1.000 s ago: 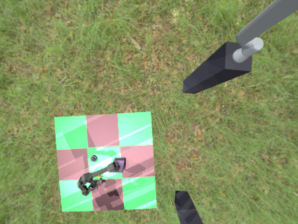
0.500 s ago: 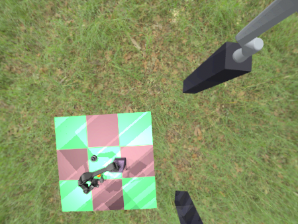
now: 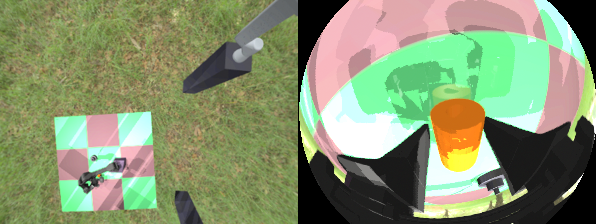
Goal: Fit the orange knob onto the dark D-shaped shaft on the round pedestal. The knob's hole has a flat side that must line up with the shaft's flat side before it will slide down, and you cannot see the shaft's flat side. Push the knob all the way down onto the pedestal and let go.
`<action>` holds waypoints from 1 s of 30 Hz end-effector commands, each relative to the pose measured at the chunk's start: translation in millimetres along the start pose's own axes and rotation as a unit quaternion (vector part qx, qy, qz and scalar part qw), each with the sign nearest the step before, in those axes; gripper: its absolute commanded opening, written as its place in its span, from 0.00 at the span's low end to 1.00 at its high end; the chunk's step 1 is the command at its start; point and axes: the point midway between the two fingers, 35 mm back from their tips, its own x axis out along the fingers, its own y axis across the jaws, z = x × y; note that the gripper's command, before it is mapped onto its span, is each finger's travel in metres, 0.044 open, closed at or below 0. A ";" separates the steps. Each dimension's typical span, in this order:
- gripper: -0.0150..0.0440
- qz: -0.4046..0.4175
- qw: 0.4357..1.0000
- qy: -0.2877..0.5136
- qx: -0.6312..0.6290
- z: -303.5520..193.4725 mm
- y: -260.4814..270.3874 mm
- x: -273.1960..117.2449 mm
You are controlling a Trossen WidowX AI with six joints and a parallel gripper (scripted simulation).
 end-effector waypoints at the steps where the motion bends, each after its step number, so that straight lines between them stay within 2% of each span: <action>1: 0.65 -0.001 1.000 0.001 -0.001 -0.2 -0.3 0.4; 9: 0.56 -0.001 1.000 0.001 -0.001 -0.2 -0.3 0.4; 14: 0.56 -0.001 1.000 -0.009 -0.001 -1.1 -0.2 -0.4; 30: 0.56 0.001 0.989 -0.146 -0.001 -17.0 0.0 -7.6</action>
